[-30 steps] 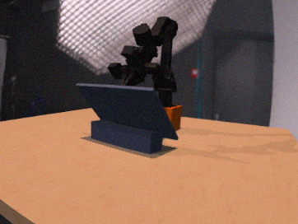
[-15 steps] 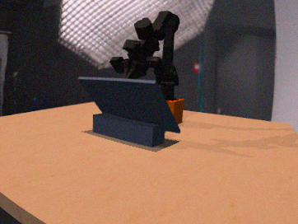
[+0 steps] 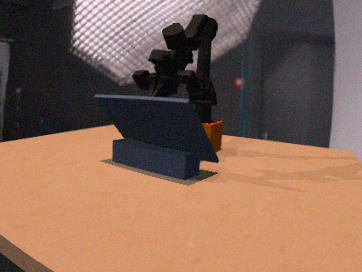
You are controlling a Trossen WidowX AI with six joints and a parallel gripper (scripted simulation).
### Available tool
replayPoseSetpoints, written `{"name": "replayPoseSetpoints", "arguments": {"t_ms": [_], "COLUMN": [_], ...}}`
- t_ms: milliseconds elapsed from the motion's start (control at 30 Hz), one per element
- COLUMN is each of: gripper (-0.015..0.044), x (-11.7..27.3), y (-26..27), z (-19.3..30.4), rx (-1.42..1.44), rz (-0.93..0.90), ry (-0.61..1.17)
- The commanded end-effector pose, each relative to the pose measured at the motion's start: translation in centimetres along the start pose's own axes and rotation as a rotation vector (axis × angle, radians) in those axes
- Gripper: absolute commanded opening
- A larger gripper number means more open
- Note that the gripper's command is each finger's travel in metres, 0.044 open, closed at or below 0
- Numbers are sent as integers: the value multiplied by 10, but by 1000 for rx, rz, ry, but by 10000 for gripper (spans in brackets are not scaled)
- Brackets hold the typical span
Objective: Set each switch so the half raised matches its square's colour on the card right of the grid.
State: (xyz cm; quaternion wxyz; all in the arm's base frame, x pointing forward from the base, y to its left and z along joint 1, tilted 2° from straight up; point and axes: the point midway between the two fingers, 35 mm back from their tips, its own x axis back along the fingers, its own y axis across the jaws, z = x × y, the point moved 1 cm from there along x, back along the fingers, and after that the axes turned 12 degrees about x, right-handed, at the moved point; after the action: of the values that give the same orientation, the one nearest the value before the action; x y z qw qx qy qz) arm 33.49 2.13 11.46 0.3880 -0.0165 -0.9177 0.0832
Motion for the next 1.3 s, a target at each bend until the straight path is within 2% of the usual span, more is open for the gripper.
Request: {"name": "replayPoseSetpoints", "arguments": {"t_ms": [0,367,433,600,767,1100,1267], "gripper": [0,0,0,0,0,0,0], "x": [-1,-3,5,56,62,60,59], "y": [1,1,0,1,3,79,83], "z": [1,1,0,2,5,83,88], "rx": [4,4,1,3,3,-1,0], "rz": [-6,-6,0,-1,-2,-7,-7], "ry": [3,3,-1,-17,-18,-8,-14]}}
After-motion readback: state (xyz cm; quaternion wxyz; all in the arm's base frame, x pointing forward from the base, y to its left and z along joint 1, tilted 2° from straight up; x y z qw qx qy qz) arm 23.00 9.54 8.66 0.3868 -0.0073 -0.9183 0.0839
